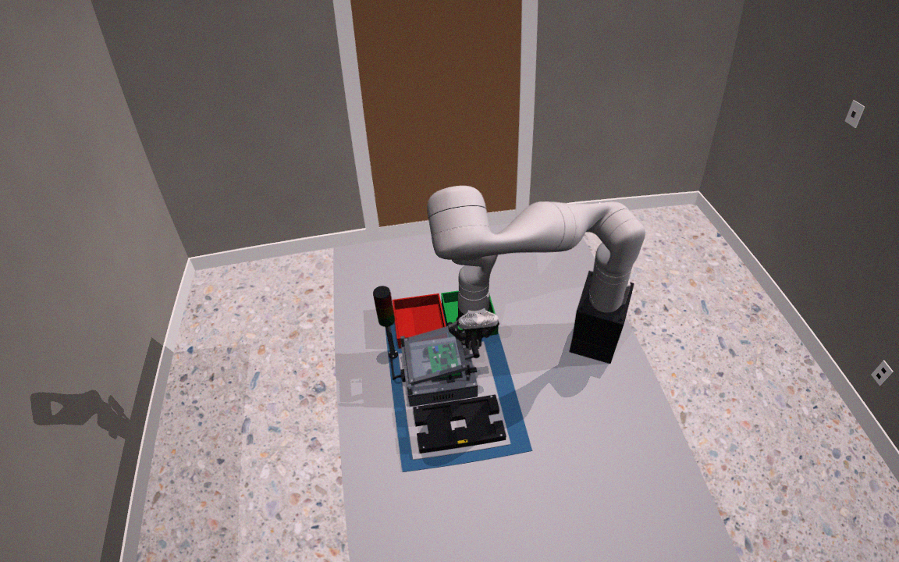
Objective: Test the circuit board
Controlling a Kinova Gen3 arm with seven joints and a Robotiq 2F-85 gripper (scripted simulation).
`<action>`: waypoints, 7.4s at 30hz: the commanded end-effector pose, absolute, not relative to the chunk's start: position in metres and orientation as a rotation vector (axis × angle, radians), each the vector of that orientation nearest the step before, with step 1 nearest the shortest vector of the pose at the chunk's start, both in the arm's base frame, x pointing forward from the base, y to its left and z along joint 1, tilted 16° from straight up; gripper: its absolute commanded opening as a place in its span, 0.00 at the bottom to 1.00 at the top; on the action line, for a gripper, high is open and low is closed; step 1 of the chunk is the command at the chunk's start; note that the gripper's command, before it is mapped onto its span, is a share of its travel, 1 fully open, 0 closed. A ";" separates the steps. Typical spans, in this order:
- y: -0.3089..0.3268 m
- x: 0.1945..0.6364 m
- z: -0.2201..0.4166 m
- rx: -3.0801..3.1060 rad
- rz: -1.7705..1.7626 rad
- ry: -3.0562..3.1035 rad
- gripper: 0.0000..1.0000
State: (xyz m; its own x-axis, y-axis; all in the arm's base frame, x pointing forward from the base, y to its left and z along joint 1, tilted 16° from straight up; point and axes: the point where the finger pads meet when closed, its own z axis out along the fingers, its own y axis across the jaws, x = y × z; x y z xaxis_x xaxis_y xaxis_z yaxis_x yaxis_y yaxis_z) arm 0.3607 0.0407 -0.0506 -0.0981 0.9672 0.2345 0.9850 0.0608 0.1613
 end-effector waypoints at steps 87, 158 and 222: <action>0.050 0.362 -0.089 -2.057 -0.421 -2.242 0.00; 0.052 0.363 -0.095 -2.057 -0.421 -2.242 0.50; 0.026 0.349 0.005 -2.057 -0.421 -2.242 1.00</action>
State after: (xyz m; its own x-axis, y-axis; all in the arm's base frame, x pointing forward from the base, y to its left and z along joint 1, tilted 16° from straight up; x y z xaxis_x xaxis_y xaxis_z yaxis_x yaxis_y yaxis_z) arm 0.3486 0.0262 0.0043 -0.1022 0.9668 0.2342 0.9861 0.0674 0.1522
